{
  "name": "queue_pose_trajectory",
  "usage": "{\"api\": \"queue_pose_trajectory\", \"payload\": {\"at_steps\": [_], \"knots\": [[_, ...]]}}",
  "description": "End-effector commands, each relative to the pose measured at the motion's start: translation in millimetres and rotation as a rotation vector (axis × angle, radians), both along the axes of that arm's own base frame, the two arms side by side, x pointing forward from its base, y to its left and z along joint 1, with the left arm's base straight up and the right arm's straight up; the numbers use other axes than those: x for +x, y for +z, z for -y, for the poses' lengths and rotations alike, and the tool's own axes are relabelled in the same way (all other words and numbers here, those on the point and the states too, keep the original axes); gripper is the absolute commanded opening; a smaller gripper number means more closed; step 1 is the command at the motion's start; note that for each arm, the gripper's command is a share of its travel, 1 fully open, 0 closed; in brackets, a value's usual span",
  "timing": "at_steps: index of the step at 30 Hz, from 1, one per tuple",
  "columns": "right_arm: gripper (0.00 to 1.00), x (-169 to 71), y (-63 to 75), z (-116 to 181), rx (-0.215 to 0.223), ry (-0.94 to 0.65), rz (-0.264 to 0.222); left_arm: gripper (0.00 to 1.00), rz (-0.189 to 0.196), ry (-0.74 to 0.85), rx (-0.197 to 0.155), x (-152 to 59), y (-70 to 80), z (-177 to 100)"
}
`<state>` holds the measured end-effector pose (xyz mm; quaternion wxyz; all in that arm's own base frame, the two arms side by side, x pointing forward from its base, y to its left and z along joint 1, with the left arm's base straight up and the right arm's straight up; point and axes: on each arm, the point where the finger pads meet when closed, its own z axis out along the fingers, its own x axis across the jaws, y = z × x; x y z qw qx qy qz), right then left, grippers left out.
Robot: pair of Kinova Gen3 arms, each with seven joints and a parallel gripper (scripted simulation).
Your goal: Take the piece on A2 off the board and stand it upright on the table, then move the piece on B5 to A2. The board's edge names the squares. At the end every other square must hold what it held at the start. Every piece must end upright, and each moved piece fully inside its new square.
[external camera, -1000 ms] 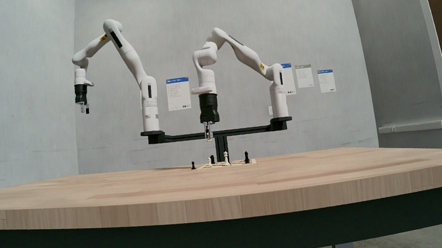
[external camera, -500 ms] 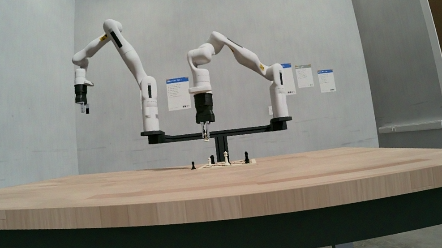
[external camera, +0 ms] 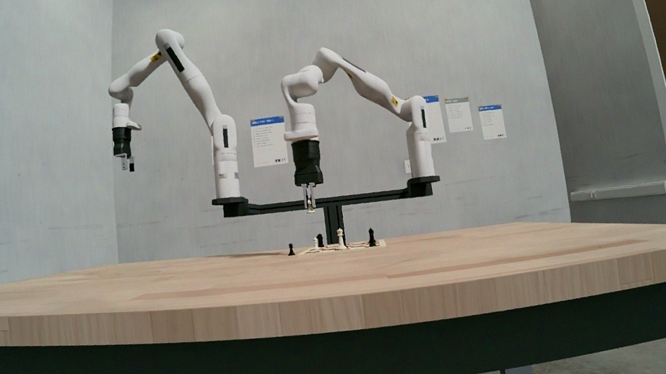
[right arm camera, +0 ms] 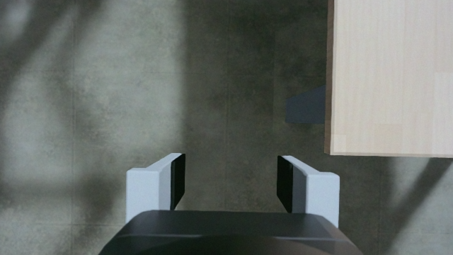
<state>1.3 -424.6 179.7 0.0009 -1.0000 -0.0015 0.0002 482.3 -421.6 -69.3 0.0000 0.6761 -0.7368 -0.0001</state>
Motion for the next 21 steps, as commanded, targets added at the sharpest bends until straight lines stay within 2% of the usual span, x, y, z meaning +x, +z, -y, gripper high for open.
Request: {"api": "queue_pose_trajectory", "payload": {"at_steps": [1, 10, 14, 19, 21], "knots": [[1.00, 0, 0.7, 0, -0.002, 0.000, 0.000, 0.00, 0.002, 0.000, -0.002, 1, 1.4, 1], [1.00, 0, 0.7, 0, -0.002, 0.000, 0.000, 0.00, 0.002, 0.000, -0.002, 1, -4.1, 1], [1.00, 0, 0.7, 0, -0.002, 0.000, 0.000, 0.00, 0.002, 0.000, -0.002, 1, -15.9, 1], [1.00, 0, 0.7, 0, -0.002, 0.000, 0.000, 0.00, 0.002, 0.000, -0.002, 1, -38.3, 1], [1.00, 0, 0.7, 0, -0.002, 0.000, 0.000, 0.00, 0.002, 0.000, -0.002, 1, -38.3, 1]]}}
